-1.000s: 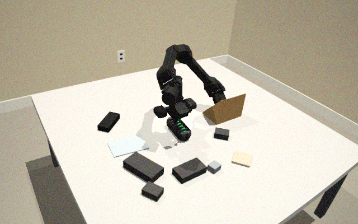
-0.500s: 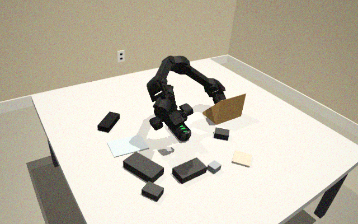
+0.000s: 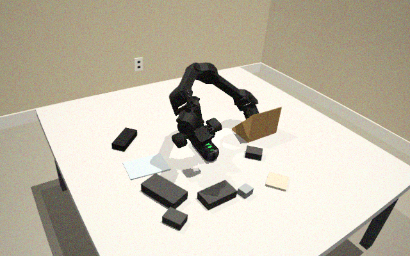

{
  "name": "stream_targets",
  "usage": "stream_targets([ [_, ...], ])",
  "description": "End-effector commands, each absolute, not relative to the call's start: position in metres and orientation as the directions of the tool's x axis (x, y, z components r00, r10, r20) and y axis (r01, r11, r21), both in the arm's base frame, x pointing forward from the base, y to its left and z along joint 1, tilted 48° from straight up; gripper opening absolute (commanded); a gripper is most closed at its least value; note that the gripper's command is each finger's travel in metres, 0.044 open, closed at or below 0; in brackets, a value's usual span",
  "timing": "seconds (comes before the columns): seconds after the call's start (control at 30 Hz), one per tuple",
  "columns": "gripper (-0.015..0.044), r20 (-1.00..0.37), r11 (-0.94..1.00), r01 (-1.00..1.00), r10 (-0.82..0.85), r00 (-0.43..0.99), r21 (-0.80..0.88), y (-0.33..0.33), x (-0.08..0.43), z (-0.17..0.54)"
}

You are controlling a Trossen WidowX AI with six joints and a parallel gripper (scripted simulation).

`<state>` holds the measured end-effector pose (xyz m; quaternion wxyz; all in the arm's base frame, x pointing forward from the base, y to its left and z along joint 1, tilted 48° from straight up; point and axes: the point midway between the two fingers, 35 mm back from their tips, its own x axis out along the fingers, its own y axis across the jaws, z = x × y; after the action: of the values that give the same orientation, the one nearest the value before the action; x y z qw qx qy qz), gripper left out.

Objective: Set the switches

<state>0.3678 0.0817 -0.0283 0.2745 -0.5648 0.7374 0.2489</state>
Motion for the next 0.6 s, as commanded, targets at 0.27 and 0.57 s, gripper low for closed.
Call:
stream_targets([
  [0.27, 0.0000, -0.688, 0.119, -0.992, -0.723, -0.060, -0.038, 0.078, 0.345, -0.001],
  [0.57, 0.0000, -0.677, 0.034, -0.993, -0.734, 0.051, -0.112, 0.068, 0.318, 0.014],
])
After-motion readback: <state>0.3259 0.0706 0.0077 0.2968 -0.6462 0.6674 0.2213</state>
